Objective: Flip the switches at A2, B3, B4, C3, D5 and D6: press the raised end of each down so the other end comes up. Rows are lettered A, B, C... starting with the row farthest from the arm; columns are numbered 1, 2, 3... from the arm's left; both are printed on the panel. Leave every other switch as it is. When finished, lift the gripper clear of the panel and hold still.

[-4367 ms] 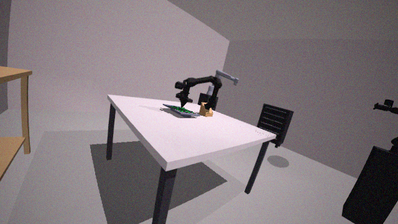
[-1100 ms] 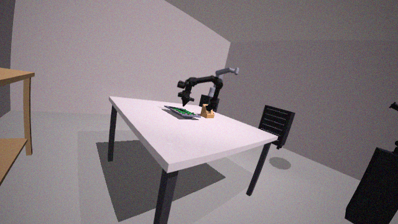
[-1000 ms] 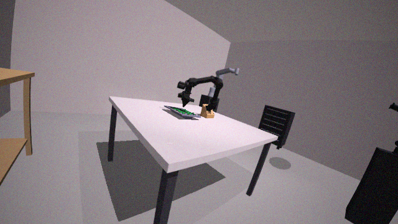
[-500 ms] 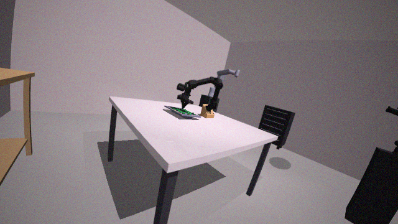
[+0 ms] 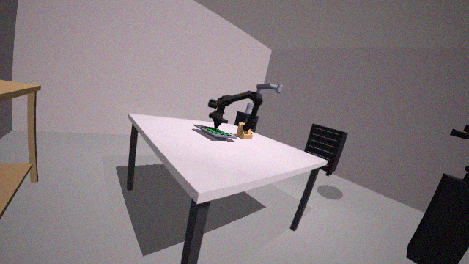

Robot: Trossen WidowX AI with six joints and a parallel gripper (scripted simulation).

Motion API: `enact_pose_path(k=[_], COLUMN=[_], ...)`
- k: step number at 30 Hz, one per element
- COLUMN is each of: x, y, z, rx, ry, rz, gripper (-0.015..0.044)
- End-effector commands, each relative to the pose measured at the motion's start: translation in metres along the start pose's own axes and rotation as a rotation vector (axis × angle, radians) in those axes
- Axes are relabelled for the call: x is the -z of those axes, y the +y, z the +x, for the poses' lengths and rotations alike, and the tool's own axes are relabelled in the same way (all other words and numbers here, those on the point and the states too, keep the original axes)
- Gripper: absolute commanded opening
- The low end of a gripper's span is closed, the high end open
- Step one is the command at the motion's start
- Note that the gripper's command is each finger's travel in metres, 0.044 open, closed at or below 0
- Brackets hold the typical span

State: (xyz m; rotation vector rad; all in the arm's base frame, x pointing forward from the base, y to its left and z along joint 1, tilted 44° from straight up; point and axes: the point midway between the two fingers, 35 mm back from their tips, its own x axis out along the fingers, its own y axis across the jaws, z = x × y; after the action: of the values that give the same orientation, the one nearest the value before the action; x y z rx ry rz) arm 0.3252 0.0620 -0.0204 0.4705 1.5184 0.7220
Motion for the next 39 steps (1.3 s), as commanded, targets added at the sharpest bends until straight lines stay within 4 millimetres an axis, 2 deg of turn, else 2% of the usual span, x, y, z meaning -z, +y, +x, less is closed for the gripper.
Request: enact_pose_path(k=[1,39], x=[-0.0002,0.0000], y=[0.0003,0.0004], z=[0.0005,0.0048], rx=[-0.003,-0.004], ry=[-0.002,-0.002], rz=[0.003,0.003], gripper=[0.0000,0.0000])
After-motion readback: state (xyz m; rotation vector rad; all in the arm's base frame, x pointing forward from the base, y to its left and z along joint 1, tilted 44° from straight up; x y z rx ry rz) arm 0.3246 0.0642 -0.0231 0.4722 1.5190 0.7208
